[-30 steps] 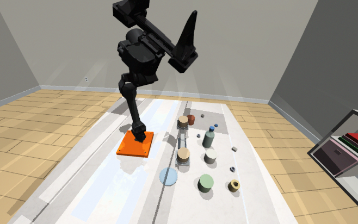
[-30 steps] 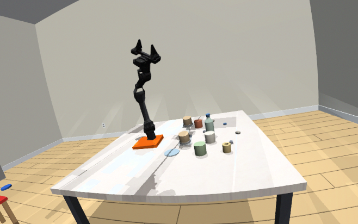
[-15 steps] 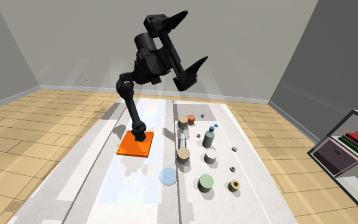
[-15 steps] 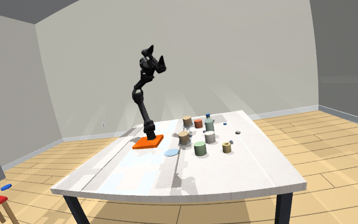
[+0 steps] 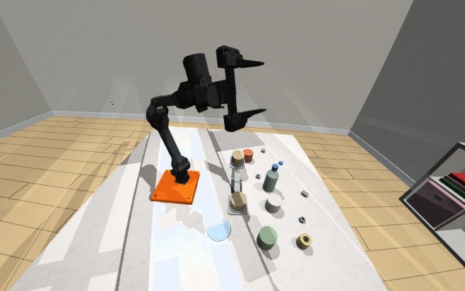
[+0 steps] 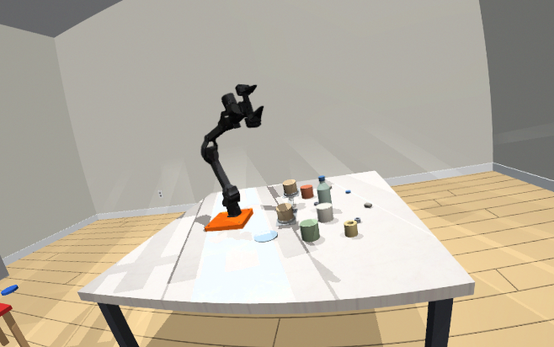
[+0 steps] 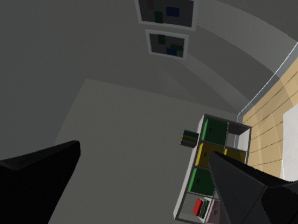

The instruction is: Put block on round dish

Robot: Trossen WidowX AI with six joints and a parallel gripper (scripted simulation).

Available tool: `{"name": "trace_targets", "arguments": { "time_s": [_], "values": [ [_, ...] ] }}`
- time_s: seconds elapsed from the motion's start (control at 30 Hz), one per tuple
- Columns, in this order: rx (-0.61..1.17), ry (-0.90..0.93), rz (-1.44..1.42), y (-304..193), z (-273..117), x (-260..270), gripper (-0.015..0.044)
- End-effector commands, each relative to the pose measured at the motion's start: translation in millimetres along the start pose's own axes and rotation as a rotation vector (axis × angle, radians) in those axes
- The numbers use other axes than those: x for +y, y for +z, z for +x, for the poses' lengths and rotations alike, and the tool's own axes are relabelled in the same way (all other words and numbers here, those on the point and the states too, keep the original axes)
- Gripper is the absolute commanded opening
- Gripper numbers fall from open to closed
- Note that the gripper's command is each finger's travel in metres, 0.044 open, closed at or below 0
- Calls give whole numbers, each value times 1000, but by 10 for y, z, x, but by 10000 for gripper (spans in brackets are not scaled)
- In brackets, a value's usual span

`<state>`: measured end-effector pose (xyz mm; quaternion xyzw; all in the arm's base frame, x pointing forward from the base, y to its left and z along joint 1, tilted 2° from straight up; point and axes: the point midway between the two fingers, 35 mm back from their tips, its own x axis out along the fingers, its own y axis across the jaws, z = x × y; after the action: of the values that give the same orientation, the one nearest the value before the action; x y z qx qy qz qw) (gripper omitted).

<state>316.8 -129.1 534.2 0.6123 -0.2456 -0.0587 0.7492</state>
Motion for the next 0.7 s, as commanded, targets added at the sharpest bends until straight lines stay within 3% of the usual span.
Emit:
{"name": "trace_targets", "arguments": {
  "time_s": [0.0,0.67],
  "values": [
    [50,-47,-58,-134,-74,-112,440],
    [369,-276,-479,-791,-718,-810,440]
  ]
}}
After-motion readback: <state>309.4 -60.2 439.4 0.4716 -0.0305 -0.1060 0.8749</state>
